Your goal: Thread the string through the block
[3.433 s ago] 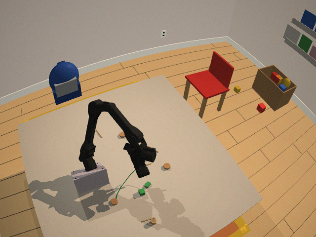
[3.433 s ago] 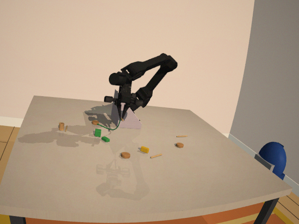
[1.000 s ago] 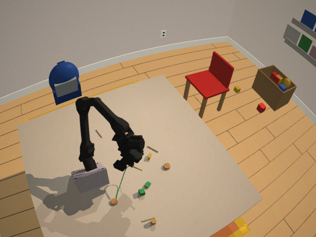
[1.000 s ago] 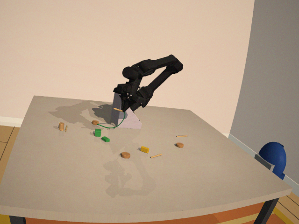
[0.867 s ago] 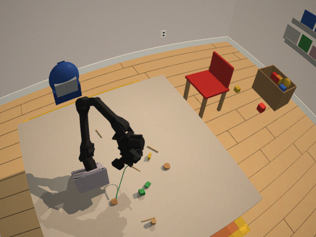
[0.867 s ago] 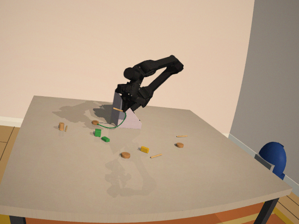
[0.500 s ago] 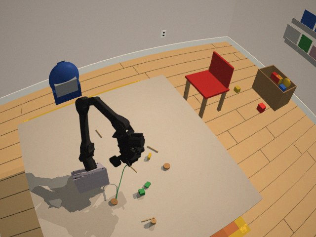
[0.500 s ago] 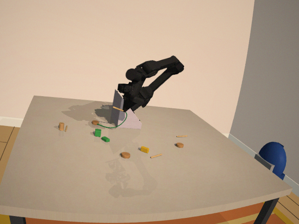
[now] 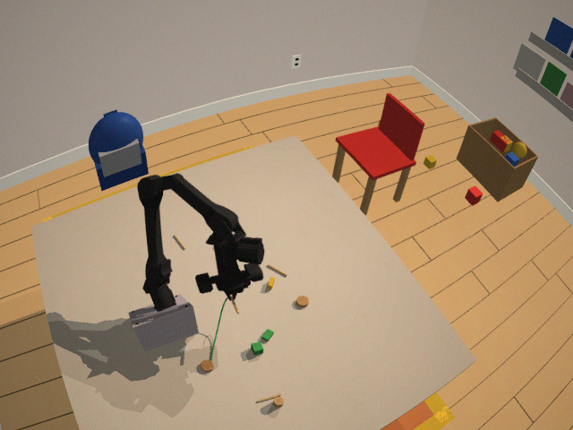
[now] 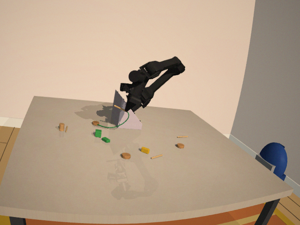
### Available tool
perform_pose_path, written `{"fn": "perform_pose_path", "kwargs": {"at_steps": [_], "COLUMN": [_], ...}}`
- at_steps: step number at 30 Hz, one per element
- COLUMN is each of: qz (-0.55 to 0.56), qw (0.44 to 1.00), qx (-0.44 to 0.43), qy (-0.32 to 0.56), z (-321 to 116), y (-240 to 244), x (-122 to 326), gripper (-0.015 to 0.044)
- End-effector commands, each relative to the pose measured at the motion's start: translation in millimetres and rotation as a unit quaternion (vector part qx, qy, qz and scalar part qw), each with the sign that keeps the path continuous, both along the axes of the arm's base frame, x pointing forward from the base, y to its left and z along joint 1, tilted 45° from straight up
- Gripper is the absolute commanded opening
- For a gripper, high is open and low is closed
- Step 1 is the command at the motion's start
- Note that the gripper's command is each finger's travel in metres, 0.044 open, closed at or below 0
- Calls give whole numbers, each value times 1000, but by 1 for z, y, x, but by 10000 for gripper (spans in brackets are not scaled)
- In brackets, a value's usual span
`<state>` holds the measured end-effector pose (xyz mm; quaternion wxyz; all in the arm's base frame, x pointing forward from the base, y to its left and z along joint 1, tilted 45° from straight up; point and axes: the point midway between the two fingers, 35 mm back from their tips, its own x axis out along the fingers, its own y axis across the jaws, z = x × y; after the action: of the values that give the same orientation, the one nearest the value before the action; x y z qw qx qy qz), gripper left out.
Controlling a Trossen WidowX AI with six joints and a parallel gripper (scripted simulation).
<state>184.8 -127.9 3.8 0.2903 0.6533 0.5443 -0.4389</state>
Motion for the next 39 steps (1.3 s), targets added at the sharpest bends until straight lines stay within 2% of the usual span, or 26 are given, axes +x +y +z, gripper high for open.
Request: {"fn": "perform_pose_path", "kwargs": {"at_steps": [1, 39], "qz": [2, -6], "qw": [1000, 996], "qx": [-1, 82], "qy": [-2, -20], "z": [0, -40], "y": [0, 22], "x": [0, 1], "gripper": [0, 0]}}
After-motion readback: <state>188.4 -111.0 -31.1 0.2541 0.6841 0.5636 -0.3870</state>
